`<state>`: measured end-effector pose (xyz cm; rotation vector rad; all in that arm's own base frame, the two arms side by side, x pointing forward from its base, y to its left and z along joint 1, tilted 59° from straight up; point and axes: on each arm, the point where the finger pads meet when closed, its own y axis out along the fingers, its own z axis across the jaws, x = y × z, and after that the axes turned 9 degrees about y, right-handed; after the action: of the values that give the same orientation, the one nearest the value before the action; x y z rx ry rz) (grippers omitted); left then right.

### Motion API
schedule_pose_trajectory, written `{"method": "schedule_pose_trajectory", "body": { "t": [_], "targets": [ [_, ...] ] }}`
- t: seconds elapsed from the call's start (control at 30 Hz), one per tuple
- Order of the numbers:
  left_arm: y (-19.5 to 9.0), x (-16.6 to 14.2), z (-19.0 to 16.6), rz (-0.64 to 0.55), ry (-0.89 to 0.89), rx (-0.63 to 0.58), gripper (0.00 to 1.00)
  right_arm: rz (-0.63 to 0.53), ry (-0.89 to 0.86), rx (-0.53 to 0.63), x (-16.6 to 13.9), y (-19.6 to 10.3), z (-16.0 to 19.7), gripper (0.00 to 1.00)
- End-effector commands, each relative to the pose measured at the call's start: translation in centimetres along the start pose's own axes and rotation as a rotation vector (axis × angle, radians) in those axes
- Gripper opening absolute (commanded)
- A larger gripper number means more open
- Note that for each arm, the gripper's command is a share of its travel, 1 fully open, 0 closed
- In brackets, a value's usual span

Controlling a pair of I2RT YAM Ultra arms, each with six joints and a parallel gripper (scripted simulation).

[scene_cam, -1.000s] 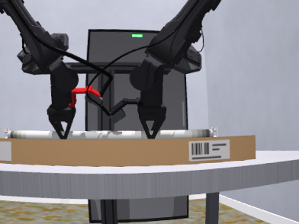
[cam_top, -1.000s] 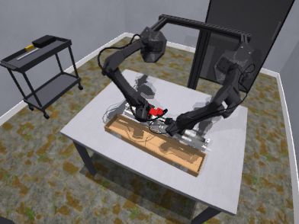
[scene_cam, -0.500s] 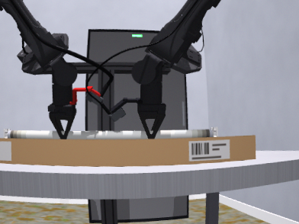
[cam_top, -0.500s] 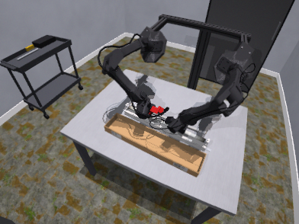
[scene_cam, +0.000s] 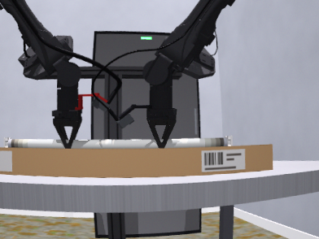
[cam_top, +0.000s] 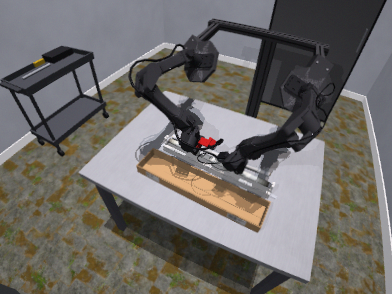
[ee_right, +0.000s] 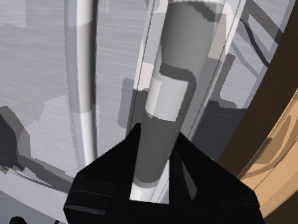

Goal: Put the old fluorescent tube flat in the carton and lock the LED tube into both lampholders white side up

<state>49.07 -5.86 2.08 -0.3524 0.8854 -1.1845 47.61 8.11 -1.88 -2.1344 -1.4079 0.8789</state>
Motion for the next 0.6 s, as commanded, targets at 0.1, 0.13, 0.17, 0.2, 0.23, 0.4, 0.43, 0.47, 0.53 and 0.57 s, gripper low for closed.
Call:
{"method": "schedule_pose_trajectory", "body": {
  "t": [0.1,0.13,0.17,0.2,0.23,0.4,0.43,0.47,0.53,0.57],
  "targets": [
    [-1.4,0.5,0.2,0.002,0.030,0.063,0.11,-0.041,-0.031,-0.051,1.2,-0.9,0.5,0.11],
    [-1.4,0.5,0.2,0.004,0.029,0.072,0.11,-0.030,-0.029,-0.066,1.0,-1.0,0.3,0.11],
    [-1.4,0.5,0.3,0.006,0.029,0.081,0.11,-0.036,-0.027,-0.074,1.1,-1.0,0.3,0.11],
    [-1.4,0.5,0.3,0.007,0.028,0.091,0.11,-0.039,-0.026,-0.083,1.1,-1.0,0.2,0.11],
    [-1.4,0.5,0.4,0.009,0.028,0.101,0.11,-0.037,-0.027,-0.093,1.0,-1.0,0.2,0.11],
    [-1.4,0.5,-0.7,0.009,0.042,0.079,0.11,-0.036,-0.054,-0.056,0.9,-0.6,1.9,0.11],
    [-1.2,0.5,-0.1,0.016,0.033,0.117,0.11,-0.032,-0.038,-0.103,0.8,-0.6,1.1,0.11],
    [-1.6,0.4,0.2,0.015,0.029,0.133,0.11,-0.026,-0.059,-0.089,1.0,0.0,2.3,0.11],
    [-1.5,0.4,0.2,0.018,0.029,0.146,0.11,-0.029,-0.057,-0.108,1.0,-0.1,2.1,0.11],
    [-1.6,0.4,0.2,0.019,0.029,0.156,0.11,-0.028,-0.057,-0.114,0.9,0.0,2.2,0.11]
  ]
}}
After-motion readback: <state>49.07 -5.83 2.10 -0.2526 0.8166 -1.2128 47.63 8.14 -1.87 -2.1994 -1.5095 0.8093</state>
